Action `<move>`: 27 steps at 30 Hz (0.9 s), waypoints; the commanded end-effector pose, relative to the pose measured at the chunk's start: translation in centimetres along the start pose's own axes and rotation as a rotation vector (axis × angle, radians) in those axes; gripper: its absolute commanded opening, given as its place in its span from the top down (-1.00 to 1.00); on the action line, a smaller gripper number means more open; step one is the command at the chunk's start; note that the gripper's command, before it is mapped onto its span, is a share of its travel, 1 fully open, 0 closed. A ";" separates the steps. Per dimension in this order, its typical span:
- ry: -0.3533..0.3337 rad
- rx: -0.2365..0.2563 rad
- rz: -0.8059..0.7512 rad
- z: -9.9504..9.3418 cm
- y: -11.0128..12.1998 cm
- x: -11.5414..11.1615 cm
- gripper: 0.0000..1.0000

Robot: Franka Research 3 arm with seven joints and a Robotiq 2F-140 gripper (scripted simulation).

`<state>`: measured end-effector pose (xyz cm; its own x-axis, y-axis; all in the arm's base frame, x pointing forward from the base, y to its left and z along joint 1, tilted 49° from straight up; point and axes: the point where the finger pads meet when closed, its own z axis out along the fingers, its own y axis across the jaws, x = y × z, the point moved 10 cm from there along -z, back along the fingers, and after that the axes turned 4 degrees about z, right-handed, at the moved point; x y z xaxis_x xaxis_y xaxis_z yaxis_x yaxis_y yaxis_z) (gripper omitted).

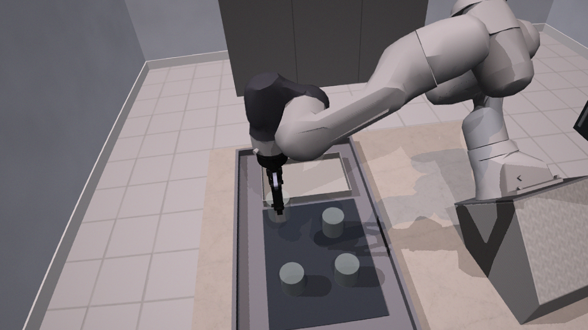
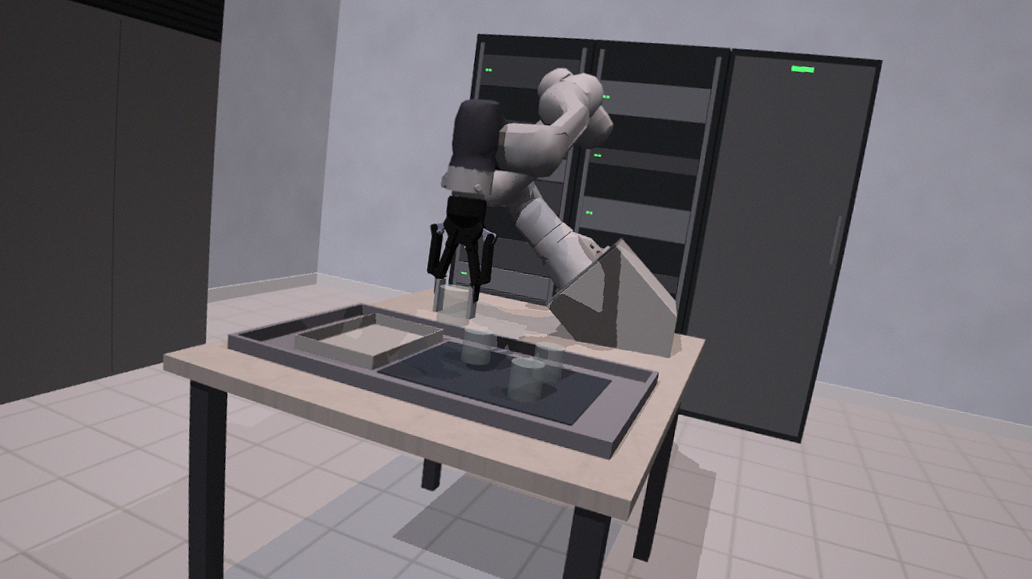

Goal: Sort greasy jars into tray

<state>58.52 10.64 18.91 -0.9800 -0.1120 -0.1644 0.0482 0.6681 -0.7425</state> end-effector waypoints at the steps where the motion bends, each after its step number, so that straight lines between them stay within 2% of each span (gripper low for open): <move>1: 0.008 0.000 0.007 -1.1 0.1 0.2 1.00; 27: 0.008 0.000 0.007 -1.1 -7.5 2.5 1.00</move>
<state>55.63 6.44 23.96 -0.9807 -0.0651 -0.1844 0.0930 0.6746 -0.7323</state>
